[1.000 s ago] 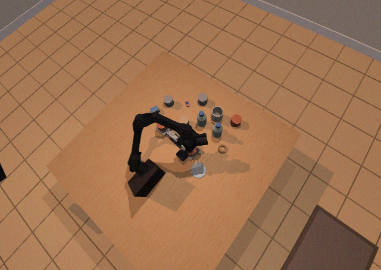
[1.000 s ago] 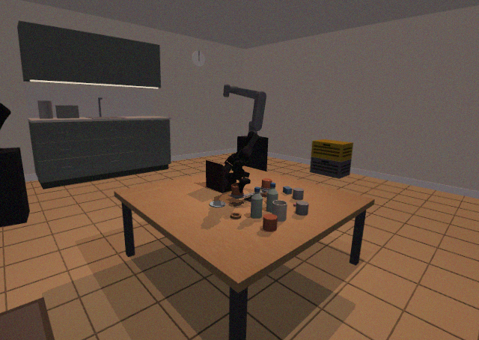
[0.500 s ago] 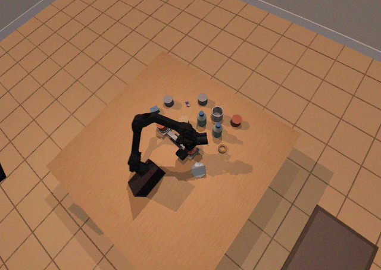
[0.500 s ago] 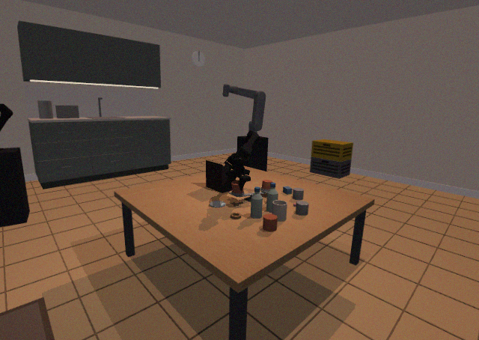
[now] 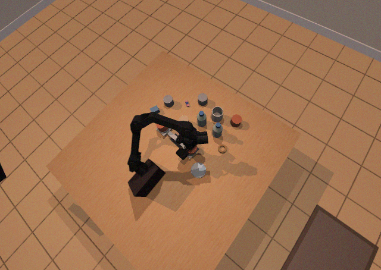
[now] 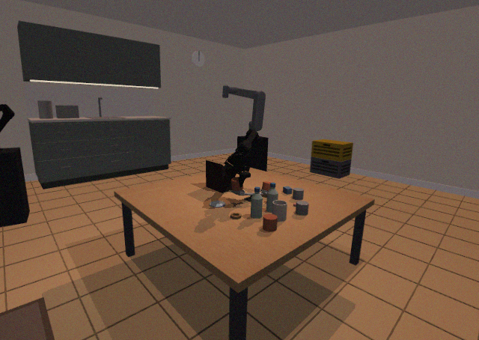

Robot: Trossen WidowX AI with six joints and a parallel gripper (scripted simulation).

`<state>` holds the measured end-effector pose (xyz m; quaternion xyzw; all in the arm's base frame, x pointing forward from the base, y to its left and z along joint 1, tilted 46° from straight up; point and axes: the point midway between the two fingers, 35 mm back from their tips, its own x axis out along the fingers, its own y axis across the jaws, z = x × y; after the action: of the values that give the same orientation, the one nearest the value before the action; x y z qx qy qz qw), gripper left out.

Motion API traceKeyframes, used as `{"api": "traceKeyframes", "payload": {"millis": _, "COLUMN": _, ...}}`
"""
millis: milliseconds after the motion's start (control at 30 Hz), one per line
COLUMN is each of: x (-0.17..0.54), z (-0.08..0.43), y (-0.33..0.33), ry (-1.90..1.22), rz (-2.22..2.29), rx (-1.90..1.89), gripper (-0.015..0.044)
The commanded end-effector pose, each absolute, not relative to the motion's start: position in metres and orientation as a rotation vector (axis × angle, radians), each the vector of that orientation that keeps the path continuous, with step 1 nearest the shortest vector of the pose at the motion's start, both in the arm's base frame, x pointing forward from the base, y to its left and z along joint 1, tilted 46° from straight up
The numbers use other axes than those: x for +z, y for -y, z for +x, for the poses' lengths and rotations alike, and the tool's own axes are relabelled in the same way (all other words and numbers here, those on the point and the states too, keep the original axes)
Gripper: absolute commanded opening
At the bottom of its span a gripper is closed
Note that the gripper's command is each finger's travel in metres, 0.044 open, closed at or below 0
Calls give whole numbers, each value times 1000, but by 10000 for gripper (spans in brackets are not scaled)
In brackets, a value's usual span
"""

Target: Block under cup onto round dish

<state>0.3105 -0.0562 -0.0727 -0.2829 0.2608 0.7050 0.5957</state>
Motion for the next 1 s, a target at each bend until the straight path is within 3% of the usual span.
{"api": "traceKeyframes", "payload": {"millis": 0, "x": -68, "z": 312, "y": 62, "ry": -605, "rz": -664, "rx": 1635, "gripper": 0}}
{"api": "traceKeyframes", "payload": {"millis": 967, "x": -40, "z": 312, "y": 87, "ry": -604, "rz": -662, "rx": 1636, "gripper": 0}}
